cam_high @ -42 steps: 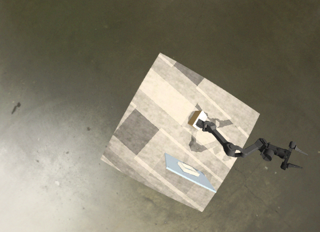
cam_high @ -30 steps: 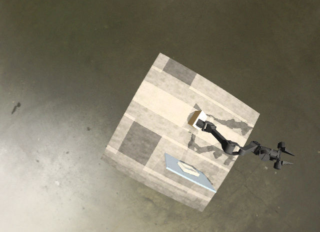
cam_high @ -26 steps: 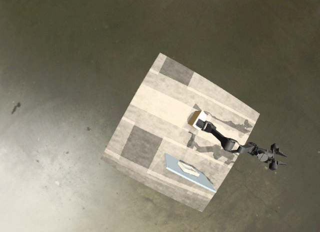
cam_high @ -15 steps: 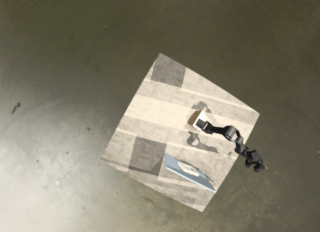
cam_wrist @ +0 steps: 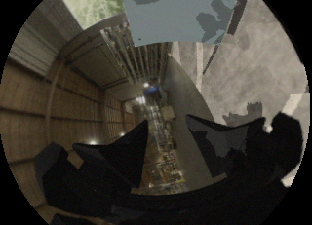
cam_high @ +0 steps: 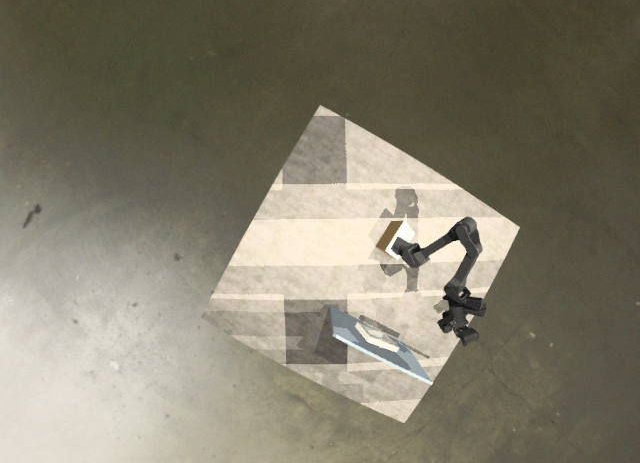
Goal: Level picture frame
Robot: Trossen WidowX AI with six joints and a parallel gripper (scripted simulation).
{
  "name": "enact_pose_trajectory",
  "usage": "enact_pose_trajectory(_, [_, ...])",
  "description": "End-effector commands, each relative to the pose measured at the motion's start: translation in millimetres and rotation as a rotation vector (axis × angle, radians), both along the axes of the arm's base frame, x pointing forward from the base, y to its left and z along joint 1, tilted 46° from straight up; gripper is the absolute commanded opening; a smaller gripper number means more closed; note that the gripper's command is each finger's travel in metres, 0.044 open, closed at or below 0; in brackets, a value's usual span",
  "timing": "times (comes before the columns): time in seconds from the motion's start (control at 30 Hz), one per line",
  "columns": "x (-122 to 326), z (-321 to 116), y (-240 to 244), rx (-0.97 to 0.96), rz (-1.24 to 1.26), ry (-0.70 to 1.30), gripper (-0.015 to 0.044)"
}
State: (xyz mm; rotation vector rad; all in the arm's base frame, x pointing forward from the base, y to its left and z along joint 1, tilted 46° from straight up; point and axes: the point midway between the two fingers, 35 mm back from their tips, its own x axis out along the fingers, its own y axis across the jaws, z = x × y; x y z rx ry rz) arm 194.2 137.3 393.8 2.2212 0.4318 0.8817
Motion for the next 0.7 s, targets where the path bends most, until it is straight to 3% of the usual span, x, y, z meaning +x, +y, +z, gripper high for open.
enact_pose_trajectory(0.0, [29,-57,-45,-0.091,-0.250,0.107,0.0260])
enact_pose_trajectory(0.33, [47,-175,-150,-0.220,-0.718,0.382,0.0260])
enact_pose_trajectory(0.67, [46,-182,-156,-0.224,-0.741,0.398,0.0260])
